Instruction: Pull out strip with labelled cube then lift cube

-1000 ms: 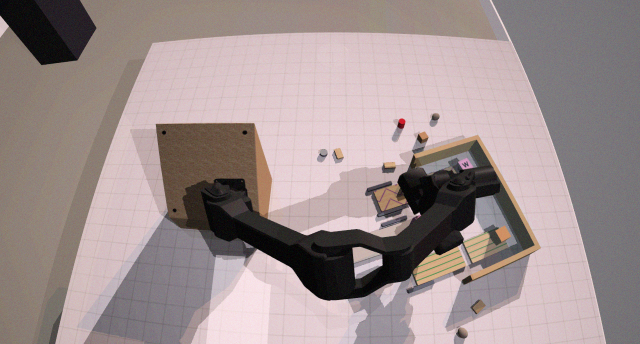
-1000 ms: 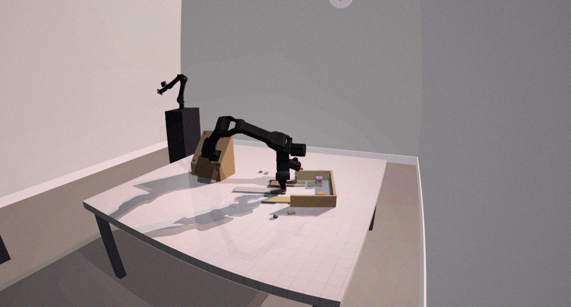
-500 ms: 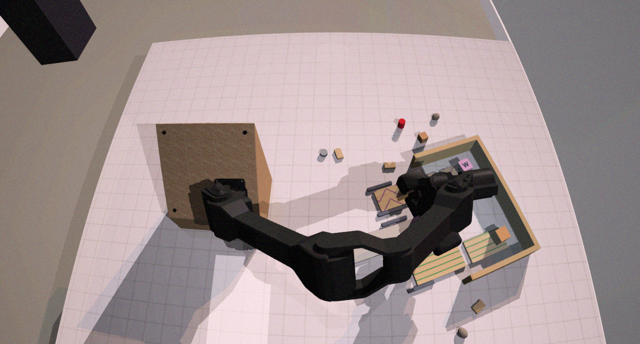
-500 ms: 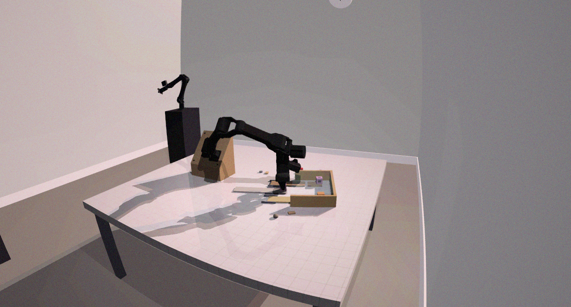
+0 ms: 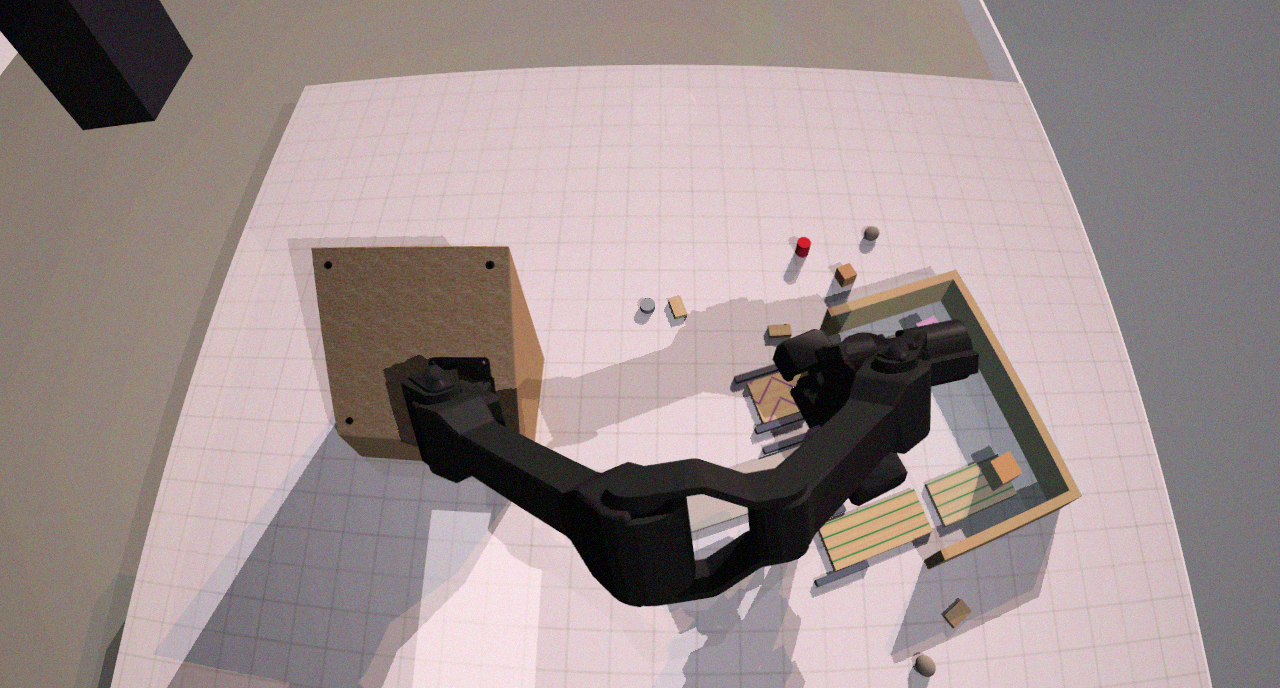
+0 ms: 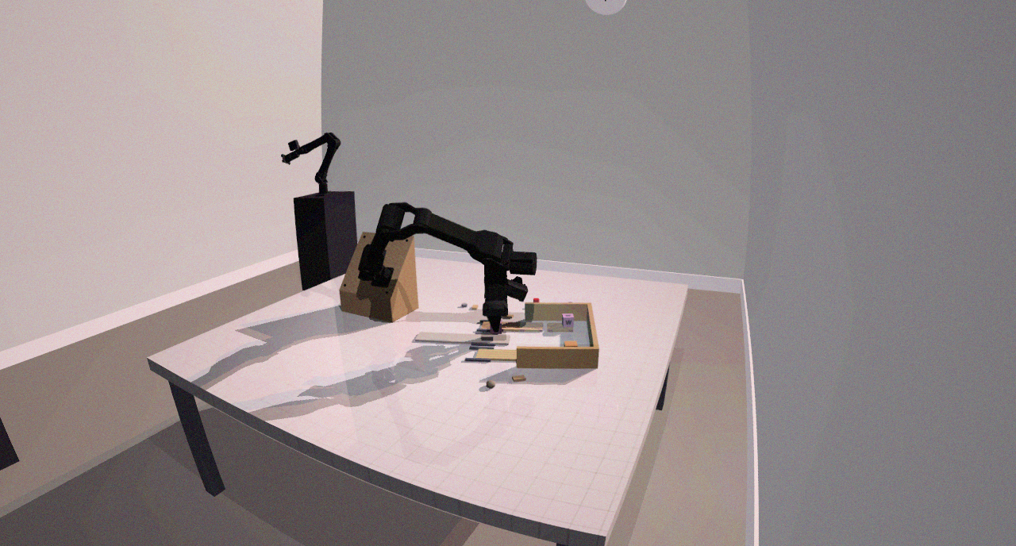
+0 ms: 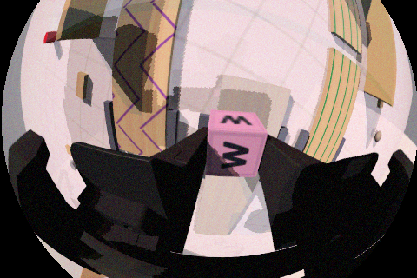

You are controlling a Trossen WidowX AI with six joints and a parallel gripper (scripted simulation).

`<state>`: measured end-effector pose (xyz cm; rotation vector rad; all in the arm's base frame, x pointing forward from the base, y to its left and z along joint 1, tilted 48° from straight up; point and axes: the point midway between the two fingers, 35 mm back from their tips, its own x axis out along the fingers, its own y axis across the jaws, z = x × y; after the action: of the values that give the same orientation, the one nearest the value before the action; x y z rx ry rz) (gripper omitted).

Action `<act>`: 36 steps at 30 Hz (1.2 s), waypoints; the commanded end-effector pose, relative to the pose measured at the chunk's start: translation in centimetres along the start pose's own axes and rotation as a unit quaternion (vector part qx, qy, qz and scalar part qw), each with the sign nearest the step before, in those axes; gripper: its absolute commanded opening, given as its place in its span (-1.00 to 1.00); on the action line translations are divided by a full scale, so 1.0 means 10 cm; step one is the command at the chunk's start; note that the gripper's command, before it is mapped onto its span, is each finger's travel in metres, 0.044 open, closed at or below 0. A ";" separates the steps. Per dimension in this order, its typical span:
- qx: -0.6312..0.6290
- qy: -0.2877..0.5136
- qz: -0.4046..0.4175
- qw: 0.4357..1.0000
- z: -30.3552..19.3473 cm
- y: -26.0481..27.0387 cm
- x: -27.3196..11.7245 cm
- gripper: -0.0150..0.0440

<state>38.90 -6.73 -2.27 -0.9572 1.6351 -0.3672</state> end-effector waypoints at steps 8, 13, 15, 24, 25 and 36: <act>0.000 -0.004 -0.001 1.000 -0.33 0.17 -0.29 -0.49; 0.000 -0.004 0.000 1.000 -0.41 0.21 -0.29 -0.49; -0.001 -0.004 0.000 1.000 -0.47 0.24 -0.29 -0.49; -0.001 -0.003 0.000 1.000 -0.76 0.39 -0.28 -0.49; -0.001 -0.003 0.000 1.000 -0.78 0.40 -0.28 -0.49; -0.001 -0.004 0.001 1.000 -0.78 0.41 -0.64 -0.49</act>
<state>30.10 -2.10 0.72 -0.9723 1.6411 -0.3581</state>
